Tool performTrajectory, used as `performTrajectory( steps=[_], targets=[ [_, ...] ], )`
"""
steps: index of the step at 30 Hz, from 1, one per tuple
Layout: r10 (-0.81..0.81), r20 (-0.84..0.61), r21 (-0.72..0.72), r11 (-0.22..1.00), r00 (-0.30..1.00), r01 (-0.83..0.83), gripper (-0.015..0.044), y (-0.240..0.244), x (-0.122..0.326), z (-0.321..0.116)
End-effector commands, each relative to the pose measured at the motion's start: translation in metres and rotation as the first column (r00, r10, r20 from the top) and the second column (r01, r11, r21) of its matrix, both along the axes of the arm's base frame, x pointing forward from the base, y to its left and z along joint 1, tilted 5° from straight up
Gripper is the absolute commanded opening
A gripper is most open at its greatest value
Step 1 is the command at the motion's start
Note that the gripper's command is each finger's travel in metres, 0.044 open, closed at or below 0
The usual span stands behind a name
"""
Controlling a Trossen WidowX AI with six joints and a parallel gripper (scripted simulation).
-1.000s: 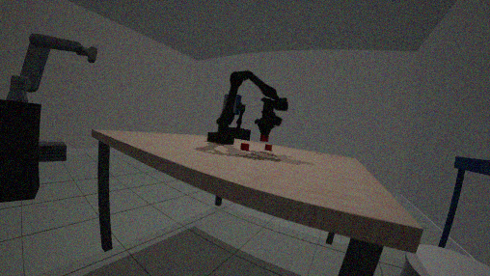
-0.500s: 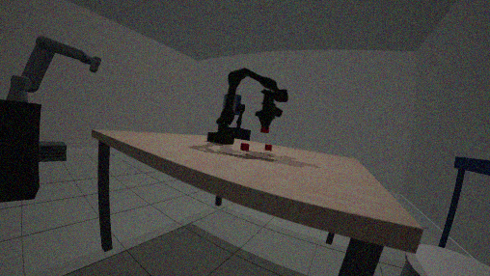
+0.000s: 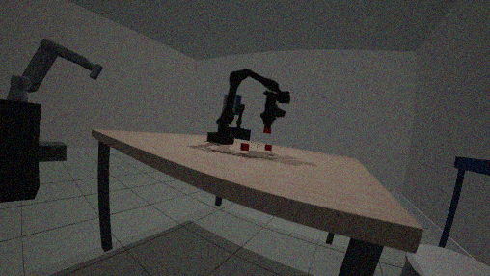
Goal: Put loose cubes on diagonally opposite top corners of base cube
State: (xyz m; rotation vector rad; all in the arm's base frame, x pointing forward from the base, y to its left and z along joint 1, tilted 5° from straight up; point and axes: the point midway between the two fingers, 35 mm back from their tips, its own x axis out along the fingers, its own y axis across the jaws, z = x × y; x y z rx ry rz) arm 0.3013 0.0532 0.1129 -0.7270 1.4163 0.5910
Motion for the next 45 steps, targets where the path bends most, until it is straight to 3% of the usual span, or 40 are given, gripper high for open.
performTrajectory(
  steps=[1, 14, 27, 45],
  targets=[
    [-0.093, 0.004, 0.005, 0.996, 0.996, 0.093, 0.0105, 0.011, 0.001, -0.006],
    [-0.398, 0.014, 0.037, 0.917, 0.917, 0.398, 0.0105, 0.049, -0.002, -0.024],
    [-0.661, 0.014, 0.068, 0.749, 0.750, 0.659, 0.0105, 0.087, -0.010, -0.042],
    [-0.676, 0.013, 0.070, 0.735, 0.736, 0.674, 0.0105, 0.089, -0.010, -0.049]
  ],
)
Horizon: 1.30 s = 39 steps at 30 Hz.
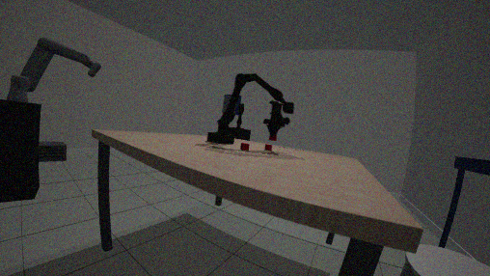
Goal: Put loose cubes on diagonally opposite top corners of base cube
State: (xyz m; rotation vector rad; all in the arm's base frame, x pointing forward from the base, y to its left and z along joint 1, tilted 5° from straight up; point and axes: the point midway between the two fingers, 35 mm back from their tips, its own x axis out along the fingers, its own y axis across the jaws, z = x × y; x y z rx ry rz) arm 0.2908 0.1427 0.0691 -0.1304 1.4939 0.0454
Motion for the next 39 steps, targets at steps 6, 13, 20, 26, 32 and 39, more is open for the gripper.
performTrajectory(
  steps=[6, 13, 20, 26, 32, 39],
  targets=[
    [-0.016, -0.003, 0.002, 1.000, 1.000, 0.016, 0.0105, -0.002, 0.002, -0.020],
    [-0.018, -0.004, 0.004, 1.000, 1.000, 0.018, 0.0105, -0.002, 0.002, -0.026],
    [-0.014, -0.004, 0.004, 1.000, 1.000, 0.014, 0.0105, -0.002, 0.002, -0.027],
    [-0.013, -0.004, 0.004, 1.000, 1.000, 0.013, 0.0105, -0.003, 0.002, -0.027],
    [-0.013, -0.004, 0.004, 1.000, 1.000, 0.013, 0.0105, -0.003, 0.002, -0.027],
    [-0.013, -0.004, 0.004, 1.000, 1.000, 0.013, 0.0205, -0.003, 0.002, -0.027]
  ],
)
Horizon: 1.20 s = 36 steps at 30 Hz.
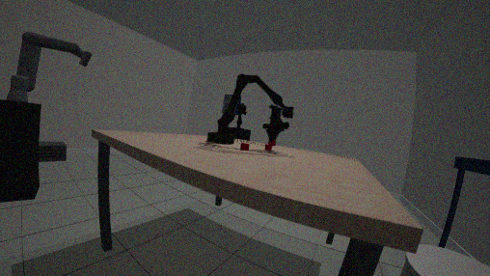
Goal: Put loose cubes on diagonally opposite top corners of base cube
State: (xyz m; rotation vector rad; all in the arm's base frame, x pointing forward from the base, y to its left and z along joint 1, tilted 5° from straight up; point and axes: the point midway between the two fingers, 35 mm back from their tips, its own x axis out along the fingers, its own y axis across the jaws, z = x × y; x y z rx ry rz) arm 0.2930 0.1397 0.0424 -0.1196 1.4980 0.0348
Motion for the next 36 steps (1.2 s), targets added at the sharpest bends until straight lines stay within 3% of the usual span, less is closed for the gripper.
performTrajectory(
  steps=[1, 20, 21, 23, 36],
  targets=[
    [0.001, -0.001, 0.003, 1.000, 1.000, -0.001, 0.0205, 0.000, 0.000, 0.000],
    [0.000, 0.000, 0.000, 1.000, 1.000, 0.000, 0.0205, 0.002, -0.002, 0.030],
    [0.010, 0.001, 0.000, 1.000, 1.000, -0.010, 0.0231, 0.001, -0.001, 0.028],
    [0.050, -0.001, -0.003, 0.999, 0.999, -0.050, 0.0265, -0.009, 0.001, 0.031],
    [0.433, -0.024, -0.035, 0.900, 0.901, -0.434, 0.0265, -0.104, 0.006, 0.056]
  ],
)
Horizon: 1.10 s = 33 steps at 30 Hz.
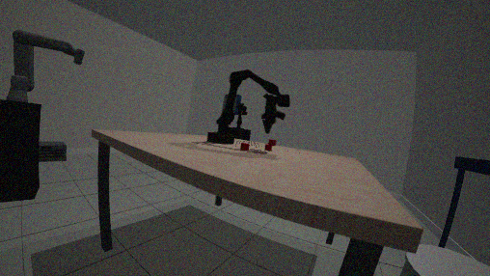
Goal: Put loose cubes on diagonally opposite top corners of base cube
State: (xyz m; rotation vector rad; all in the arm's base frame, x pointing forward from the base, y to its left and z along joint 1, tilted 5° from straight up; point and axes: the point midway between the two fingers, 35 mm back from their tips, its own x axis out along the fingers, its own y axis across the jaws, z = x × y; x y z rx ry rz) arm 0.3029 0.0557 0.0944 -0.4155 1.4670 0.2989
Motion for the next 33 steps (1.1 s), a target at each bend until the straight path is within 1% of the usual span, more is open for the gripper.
performTrajectory(
  steps=[1, 9, 17, 24, 31, 33],
  targets=[
    [0.119, -0.013, -0.010, 0.993, 0.993, -0.119, 0.0265, -0.027, -0.005, 0.006],
    [0.358, -0.034, -0.034, 0.933, 0.933, -0.359, 0.0265, -0.080, -0.018, 0.020],
    [0.571, -0.066, -0.048, 0.817, 0.818, -0.574, 0.0265, -0.125, -0.041, 0.032],
    [0.588, -0.070, -0.048, 0.805, 0.806, -0.591, 0.0265, -0.129, -0.043, 0.031],
    [0.588, -0.070, -0.048, 0.805, 0.806, -0.591, 0.0265, -0.133, -0.039, -0.024],
    [0.588, -0.070, -0.048, 0.805, 0.806, -0.591, 0.0265, -0.133, -0.039, -0.029]
  ],
)
